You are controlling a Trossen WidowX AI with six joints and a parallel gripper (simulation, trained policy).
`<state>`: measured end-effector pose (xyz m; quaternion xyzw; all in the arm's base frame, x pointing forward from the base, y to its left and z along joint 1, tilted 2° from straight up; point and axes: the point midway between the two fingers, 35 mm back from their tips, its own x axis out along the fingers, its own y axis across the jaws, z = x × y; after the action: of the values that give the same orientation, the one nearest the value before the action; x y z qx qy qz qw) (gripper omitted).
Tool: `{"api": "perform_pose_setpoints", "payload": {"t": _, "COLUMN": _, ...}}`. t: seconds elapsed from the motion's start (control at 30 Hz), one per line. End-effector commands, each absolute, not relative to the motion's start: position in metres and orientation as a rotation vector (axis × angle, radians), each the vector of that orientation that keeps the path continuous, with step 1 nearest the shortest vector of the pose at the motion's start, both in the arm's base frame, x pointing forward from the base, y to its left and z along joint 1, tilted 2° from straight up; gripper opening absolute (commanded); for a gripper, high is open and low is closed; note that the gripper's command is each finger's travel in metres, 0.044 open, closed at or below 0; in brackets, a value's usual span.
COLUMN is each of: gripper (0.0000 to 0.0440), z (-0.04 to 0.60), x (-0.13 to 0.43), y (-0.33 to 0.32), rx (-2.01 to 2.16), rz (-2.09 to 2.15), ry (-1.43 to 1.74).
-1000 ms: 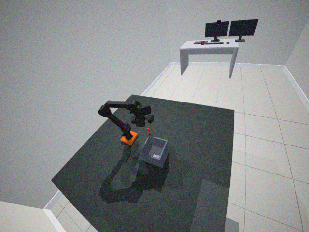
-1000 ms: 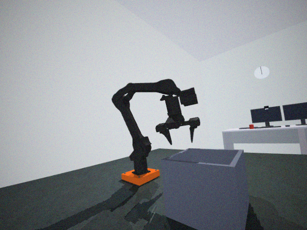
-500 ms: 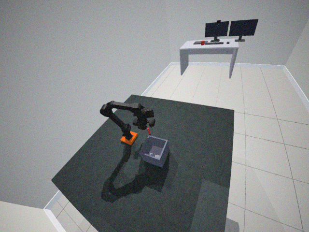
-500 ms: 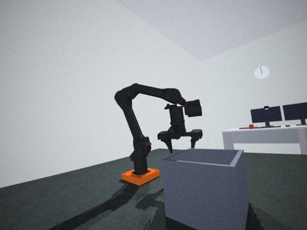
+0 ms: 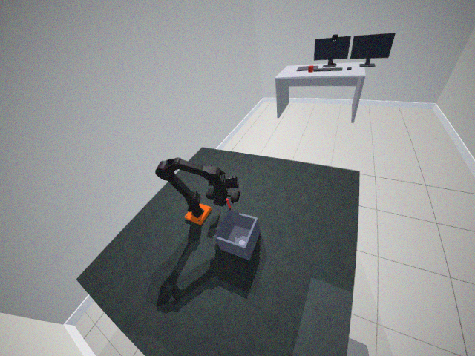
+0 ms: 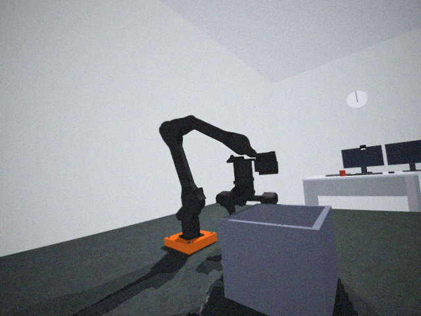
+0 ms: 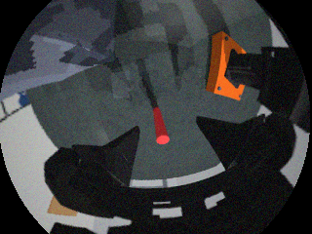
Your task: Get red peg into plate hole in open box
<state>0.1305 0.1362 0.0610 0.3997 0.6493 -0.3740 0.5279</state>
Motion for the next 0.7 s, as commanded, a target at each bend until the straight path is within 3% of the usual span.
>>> {"api": "perform_pose_setpoints", "payload": {"t": 0.0, "gripper": 0.0410, "z": 0.050, "x": 0.131, "y": 0.136, "rx": 0.958, "rz": -0.915, "ry": 1.536}}
{"api": "perform_pose_setpoints", "payload": {"t": 0.53, "gripper": 0.0013, "z": 0.037, "x": 0.146, "y": 0.149, "rx": 0.954, "rz": -0.859, "ry": 1.529}}
{"api": "perform_pose_setpoints", "payload": {"t": 0.67, "gripper": 0.0000, "z": 0.045, "x": 0.152, "y": 0.156, "rx": 0.981, "rz": -0.824, "ry": 1.534}}
